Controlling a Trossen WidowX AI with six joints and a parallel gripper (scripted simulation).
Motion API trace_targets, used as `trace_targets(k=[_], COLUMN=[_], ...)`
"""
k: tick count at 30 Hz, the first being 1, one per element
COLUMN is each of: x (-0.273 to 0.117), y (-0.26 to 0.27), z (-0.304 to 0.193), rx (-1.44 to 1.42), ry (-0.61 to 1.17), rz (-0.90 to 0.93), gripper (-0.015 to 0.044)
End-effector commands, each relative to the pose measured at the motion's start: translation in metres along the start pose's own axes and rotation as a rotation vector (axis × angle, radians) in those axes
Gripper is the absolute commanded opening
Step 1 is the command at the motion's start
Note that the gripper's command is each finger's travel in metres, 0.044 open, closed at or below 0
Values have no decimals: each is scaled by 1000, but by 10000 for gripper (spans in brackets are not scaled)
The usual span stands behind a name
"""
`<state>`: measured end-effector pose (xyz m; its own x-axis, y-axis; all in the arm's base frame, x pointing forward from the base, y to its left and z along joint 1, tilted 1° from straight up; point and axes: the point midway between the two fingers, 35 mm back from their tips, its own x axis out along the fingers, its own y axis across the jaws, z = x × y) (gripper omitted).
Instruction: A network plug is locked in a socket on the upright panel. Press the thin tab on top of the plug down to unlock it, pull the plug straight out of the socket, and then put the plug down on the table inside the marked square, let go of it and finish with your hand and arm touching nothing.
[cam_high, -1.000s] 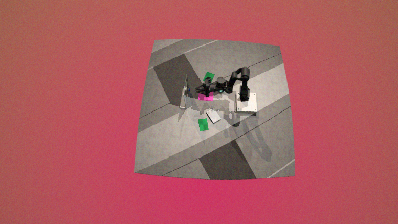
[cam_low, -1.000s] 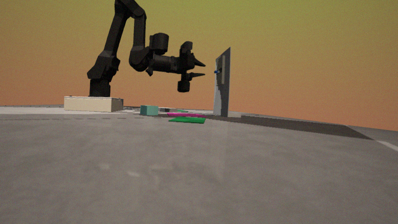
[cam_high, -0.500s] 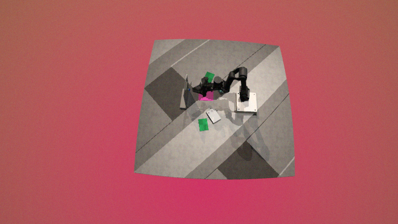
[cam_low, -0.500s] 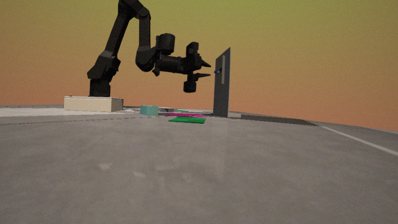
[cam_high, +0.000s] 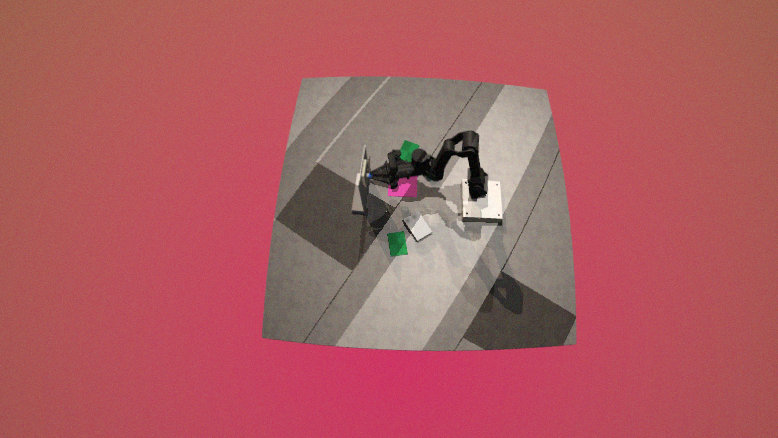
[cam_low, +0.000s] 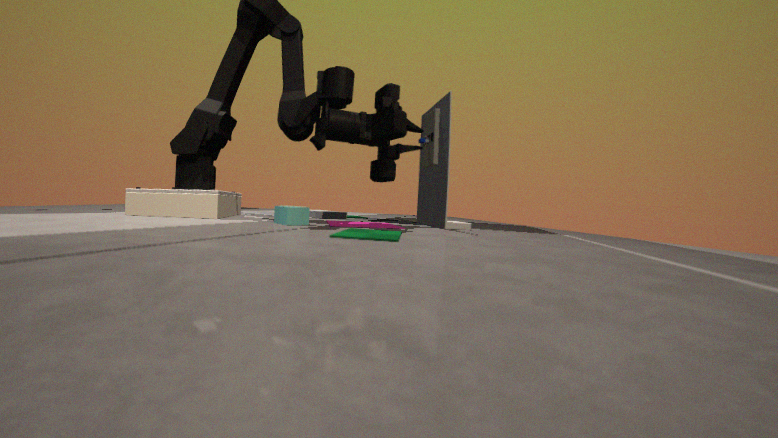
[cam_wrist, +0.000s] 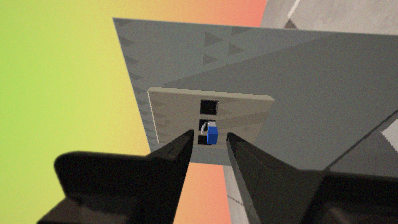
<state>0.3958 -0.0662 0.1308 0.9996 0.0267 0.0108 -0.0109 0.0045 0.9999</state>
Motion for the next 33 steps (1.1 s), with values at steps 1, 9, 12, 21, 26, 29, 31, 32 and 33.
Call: trace_targets(k=[1,9,12,21,26,29,31,32,33], x=[7,7,7,7,6,4,3,3,2], y=[0,0,0,0,0,0,0,0,0], z=[2,2,2,2,2,1,1,1,1], rx=[4,4,4,4,4,4,4,5,5], ry=[-4,-4,-4,-4,-4,-4,-4,-4,-4], rz=[1,1,1,1,1,1,0,0,0], gripper=[156,77,57,0,0,0,0,0,0])
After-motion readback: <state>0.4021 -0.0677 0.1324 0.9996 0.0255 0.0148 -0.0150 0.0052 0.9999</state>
